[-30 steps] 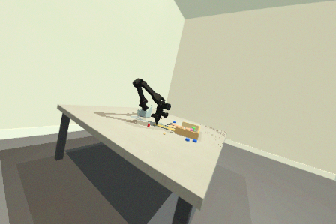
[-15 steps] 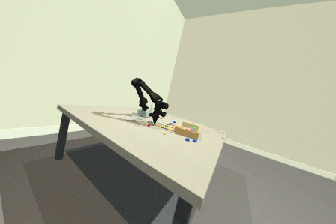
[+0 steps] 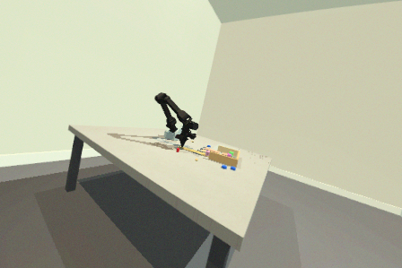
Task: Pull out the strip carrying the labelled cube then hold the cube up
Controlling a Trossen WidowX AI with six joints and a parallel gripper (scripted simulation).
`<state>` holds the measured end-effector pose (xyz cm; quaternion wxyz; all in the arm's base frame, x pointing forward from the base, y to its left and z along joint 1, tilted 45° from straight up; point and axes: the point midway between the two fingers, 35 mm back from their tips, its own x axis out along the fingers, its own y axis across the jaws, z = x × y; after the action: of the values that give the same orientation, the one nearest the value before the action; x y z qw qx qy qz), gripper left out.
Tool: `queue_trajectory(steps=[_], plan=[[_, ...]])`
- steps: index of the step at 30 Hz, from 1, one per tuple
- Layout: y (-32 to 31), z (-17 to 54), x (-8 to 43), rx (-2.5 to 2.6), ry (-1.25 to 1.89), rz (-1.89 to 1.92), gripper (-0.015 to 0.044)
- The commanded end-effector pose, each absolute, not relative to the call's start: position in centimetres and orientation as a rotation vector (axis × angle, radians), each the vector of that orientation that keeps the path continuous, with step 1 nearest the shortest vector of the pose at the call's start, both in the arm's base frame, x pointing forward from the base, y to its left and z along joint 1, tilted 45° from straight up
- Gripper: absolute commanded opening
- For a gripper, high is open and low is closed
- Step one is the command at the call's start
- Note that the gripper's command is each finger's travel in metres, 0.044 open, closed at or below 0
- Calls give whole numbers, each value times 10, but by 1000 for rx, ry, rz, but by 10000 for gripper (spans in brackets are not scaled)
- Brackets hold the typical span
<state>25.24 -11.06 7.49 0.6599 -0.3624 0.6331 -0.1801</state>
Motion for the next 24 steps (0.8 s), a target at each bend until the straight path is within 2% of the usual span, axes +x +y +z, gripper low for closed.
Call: queue_trajectory(steps=[1,18,24], plan=[[-116,71,241,-818,1458,-409,0],[-121,73,222,-819,1459,-409,0],[-89,105,225,-817,1458,-406,0]])
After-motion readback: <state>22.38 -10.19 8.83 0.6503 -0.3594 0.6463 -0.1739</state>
